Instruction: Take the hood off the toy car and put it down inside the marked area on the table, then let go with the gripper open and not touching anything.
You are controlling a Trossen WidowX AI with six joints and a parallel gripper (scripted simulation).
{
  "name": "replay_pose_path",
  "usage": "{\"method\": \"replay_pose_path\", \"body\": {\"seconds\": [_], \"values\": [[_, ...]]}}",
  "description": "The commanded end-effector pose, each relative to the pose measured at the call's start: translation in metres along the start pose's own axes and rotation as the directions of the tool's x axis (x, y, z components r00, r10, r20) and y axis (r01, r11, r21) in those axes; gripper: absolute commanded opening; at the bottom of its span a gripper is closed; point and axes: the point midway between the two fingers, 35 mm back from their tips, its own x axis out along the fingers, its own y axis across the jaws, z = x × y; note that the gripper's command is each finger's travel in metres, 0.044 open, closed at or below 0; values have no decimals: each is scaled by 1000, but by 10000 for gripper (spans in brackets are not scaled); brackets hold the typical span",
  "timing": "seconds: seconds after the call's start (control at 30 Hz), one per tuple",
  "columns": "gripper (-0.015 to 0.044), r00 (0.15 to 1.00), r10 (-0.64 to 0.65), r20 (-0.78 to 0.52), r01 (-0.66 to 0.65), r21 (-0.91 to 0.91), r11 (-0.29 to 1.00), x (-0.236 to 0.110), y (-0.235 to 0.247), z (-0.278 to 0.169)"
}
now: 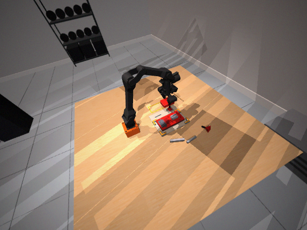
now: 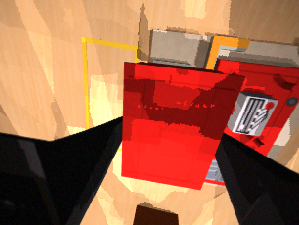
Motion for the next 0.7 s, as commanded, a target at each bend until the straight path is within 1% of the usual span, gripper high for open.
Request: {"method": "replay_pose_path", "body": {"seconds": [0.0,0.53,0.67], "values": [[0,1000,-3,-6,3,5,1000,0,19,-5],[0,1000,-4,-10,4,9,1000,-3,91,-29],[0,1000,-4,-11,4,10,1000,-3,97,-32]]}}
